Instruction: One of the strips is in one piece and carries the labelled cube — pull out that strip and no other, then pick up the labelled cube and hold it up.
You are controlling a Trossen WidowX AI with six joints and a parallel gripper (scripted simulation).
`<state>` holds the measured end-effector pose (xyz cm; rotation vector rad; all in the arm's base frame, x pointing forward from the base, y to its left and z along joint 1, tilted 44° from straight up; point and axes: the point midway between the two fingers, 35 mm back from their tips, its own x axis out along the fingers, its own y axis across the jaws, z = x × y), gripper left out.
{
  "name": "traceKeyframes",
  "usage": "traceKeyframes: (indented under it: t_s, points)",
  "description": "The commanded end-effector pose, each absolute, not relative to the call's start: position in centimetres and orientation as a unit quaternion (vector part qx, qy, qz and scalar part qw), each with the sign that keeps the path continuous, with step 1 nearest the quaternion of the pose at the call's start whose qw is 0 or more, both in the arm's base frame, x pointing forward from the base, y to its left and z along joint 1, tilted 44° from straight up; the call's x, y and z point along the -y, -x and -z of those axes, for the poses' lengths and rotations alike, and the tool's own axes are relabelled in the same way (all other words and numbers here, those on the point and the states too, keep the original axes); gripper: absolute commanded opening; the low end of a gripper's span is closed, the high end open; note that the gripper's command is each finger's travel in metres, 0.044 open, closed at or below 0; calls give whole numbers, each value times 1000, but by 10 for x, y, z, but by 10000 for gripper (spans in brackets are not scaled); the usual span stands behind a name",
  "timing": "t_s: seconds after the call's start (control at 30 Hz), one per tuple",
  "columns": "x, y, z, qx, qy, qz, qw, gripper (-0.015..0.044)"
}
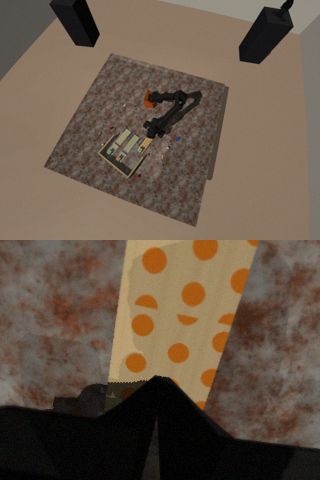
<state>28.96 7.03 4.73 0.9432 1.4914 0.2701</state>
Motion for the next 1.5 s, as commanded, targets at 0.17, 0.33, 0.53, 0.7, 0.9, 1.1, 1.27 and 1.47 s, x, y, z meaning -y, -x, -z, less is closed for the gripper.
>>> traceKeyframes:
  t_s: [0.17,0.33,0.53,0.7,0.9,1.1,1.27,1.47]
  points:
    - [-81,-270,-46,-662,-412,-121,614,0]
    - [-83,-268,-47,-662,-412,-121,614,0]
    - [-83,-268,-47,-662,-412,-121,614,0]
    - [-83,-268,-47,-662,-412,-121,614,0]
    - [-83,-268,-47,-662,-412,-121,614,0]
    - [-83,-268,-47,-662,-412,-121,614,0]
    - [-83,-268,-47,-662,-412,-121,614,0]
    - [-62,-275,-64,-657,-410,-118,621,0]
